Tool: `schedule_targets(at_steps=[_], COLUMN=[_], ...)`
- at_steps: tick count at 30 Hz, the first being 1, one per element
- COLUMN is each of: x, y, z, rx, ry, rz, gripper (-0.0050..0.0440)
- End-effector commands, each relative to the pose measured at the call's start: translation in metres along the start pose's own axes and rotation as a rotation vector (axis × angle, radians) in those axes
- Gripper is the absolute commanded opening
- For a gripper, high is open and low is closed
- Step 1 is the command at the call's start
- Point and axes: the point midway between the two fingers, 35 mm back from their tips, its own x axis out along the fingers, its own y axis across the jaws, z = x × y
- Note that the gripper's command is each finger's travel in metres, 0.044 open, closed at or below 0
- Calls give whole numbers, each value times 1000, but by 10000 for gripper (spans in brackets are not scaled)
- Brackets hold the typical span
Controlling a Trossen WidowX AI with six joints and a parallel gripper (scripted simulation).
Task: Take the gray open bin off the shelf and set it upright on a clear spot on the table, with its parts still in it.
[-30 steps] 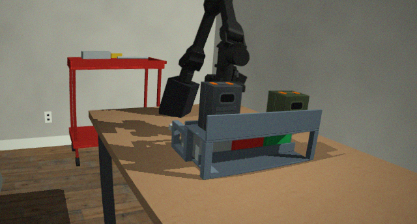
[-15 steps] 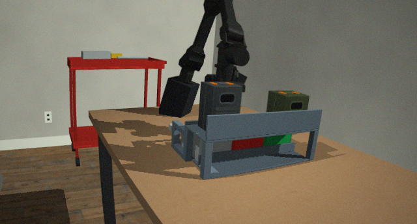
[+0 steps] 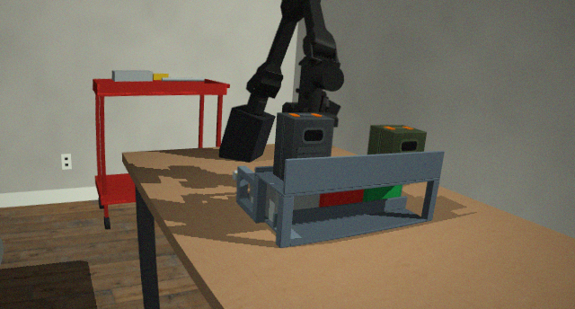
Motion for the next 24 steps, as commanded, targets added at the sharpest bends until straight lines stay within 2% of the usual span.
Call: schedule_targets(at_steps=[1, 8, 9, 13, 24], x=[-16, -16, -10, -17, -17], y=[-11, -11, -7, -11, -11], z=[2, 2, 1, 2, 2], rx=[-9, -9, -6, -9, -9], ry=[3, 3, 3, 3, 3], rz=[-60, -60, -37, -60, -60], gripper=[0, 0, 0, 0, 0])
